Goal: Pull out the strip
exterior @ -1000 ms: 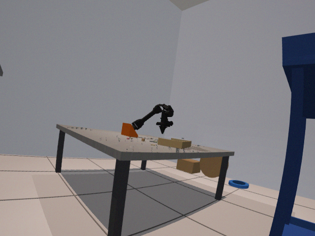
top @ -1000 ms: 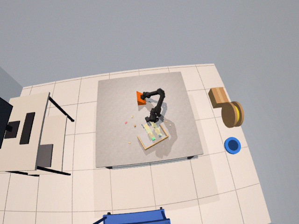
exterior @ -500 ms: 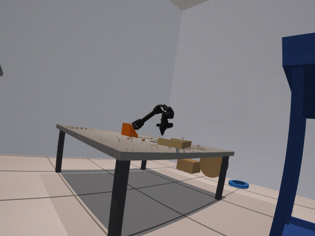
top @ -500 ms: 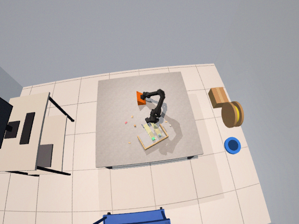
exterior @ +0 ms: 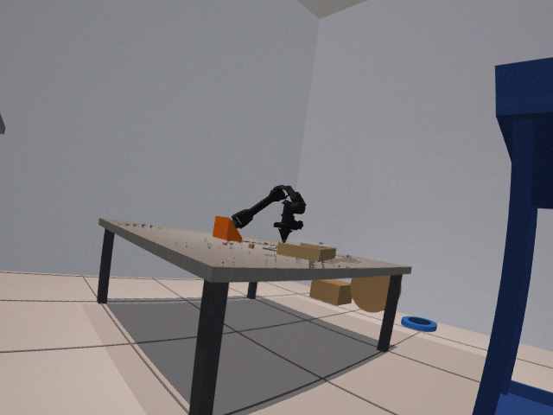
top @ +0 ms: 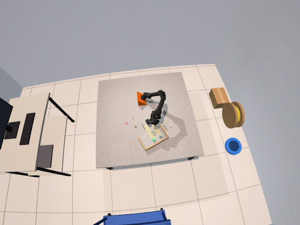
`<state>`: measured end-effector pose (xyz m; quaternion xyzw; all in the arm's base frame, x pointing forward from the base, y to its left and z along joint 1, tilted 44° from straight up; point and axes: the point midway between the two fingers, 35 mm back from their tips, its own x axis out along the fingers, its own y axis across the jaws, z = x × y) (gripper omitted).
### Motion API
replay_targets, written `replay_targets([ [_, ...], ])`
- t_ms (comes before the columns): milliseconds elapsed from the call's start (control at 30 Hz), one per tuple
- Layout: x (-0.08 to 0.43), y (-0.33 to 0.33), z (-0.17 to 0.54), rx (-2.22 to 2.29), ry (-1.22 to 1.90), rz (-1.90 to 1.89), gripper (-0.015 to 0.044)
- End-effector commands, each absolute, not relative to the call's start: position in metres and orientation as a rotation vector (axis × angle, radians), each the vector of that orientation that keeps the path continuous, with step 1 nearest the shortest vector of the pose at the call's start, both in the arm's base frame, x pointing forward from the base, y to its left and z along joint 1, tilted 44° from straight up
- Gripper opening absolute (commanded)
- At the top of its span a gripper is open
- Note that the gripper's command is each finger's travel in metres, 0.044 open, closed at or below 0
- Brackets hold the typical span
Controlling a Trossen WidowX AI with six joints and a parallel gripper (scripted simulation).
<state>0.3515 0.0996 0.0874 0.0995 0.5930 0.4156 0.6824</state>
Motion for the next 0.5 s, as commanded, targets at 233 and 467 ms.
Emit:
replay_targets([
  [233, 0.350, 0.112, 0.072, 0.231, 1.337, 0.928, 0.0000],
  [467, 0.348, 0.119, 0.063, 0.232, 1.336, 0.929, 0.0000],
])
